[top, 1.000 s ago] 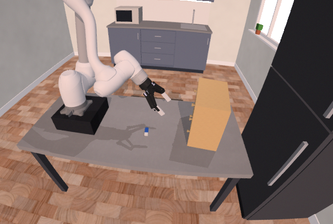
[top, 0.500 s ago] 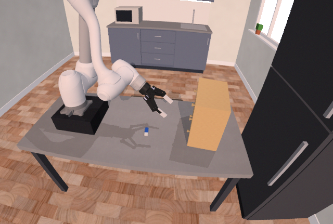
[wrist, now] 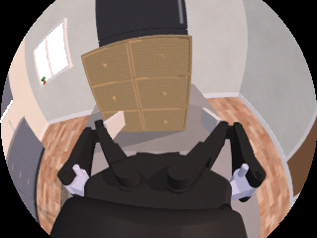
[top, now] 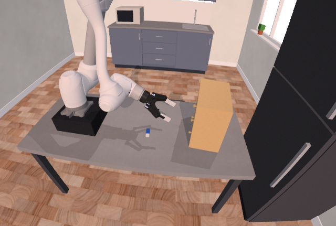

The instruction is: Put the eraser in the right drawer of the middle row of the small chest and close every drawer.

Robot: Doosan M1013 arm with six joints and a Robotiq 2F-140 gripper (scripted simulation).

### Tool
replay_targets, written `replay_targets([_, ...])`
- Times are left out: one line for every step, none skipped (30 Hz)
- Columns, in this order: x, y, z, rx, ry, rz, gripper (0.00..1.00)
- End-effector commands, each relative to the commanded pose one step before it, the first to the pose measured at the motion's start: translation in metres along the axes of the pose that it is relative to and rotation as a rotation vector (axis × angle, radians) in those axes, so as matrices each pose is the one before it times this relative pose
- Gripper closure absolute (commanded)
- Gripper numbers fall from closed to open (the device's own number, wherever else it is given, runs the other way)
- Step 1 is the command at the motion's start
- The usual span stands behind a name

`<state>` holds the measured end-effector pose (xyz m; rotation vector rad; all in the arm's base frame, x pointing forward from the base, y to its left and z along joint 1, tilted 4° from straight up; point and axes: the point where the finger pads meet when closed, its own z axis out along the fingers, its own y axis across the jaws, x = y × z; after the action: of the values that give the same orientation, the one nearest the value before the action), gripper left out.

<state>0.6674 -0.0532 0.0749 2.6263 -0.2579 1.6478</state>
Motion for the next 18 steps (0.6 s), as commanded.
replay_targets([-0.00109,0.00029,0.00329,0.00039,0.03029,-0.00014,0.00])
replay_targets([-0.00025,-0.00001,0.00072,0.00004,0.00597,0.00003,0.00])
replay_targets([-0.00024,-0.00001,0.00066,0.00004,0.00551,0.00003,0.00])
replay_targets([0.00000,0.00000,0.00000,0.00000,0.00000,0.00000,0.00])
replay_targets([0.00000,0.00000,0.00000,0.00000,0.00000,0.00000,0.00])
replay_targets([-0.00022,-0.00001,0.00059,0.00002,0.00506,0.00002,0.00])
replay_targets([-0.00021,0.00000,0.00052,0.00001,0.00463,0.00001,0.00])
replay_targets([-0.00019,0.00000,0.00046,0.00000,0.00420,0.00000,0.00])
replay_targets([-0.00017,0.00000,0.00040,0.00000,0.00379,0.00000,0.00])
replay_targets([-0.00016,0.00000,0.00035,-0.00001,0.00340,-0.00001,0.00])
replay_targets([-0.00014,0.00000,0.00030,-0.00001,0.00302,-0.00001,0.00])
replay_targets([-0.00012,0.00000,0.00026,-0.00001,0.00265,-0.00001,0.00])
replay_targets([-0.00011,0.00000,0.00022,-0.00001,0.00231,-0.00001,0.00])
replay_targets([-0.00009,0.00000,0.00019,-0.00001,0.00198,-0.00001,0.00])
replay_targets([-0.00008,0.00000,0.00016,-0.00001,0.00168,-0.00001,0.00])
replay_targets([-0.00007,0.00000,0.00013,-0.00001,0.00139,-0.00001,0.00])
replay_targets([-0.00005,0.00000,0.00010,-0.00001,0.00113,-0.00001,0.00])
replay_targets([-0.00004,0.00000,0.00008,-0.00001,0.00089,-0.00001,0.00])
